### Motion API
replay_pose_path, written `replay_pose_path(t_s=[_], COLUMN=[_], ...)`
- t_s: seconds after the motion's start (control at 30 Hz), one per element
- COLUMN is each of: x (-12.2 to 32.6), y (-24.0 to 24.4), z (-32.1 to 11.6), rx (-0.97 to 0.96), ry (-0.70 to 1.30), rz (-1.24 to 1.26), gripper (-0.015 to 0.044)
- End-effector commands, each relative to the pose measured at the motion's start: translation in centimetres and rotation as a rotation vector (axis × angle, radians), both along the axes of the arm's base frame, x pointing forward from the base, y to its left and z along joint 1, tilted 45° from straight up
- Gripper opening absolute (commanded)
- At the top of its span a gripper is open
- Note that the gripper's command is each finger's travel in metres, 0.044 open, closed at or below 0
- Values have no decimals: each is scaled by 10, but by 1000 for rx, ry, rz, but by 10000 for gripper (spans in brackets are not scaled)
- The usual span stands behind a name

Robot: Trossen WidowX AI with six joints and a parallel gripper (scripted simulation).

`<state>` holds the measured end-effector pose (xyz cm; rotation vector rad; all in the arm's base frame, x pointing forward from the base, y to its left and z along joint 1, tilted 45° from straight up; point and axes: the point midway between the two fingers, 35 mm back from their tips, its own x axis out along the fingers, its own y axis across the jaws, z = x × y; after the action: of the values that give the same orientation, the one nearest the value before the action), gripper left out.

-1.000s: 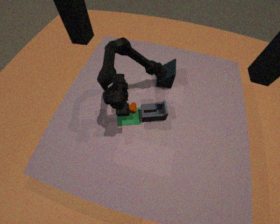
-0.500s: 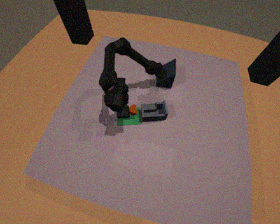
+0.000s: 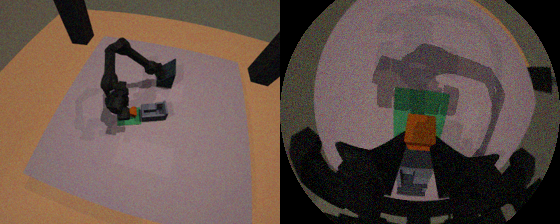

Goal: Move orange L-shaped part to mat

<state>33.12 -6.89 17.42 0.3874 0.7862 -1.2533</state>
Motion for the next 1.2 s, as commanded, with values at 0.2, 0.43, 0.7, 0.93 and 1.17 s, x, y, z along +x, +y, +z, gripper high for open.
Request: replay_pose_path(t_s=[0.2, 0.43, 0.7, 0.93, 1.17], x=[0, 0, 0, -1, -10], y=[-8, -8, -7, 18, 54], z=[-7, -7, -7, 17, 56], rx=[-5, -5, -1, 6, 15], ry=[3, 3, 3, -24, -65], rz=[0, 0, -2, -2, -3], gripper=[0, 0, 184, 368, 400])
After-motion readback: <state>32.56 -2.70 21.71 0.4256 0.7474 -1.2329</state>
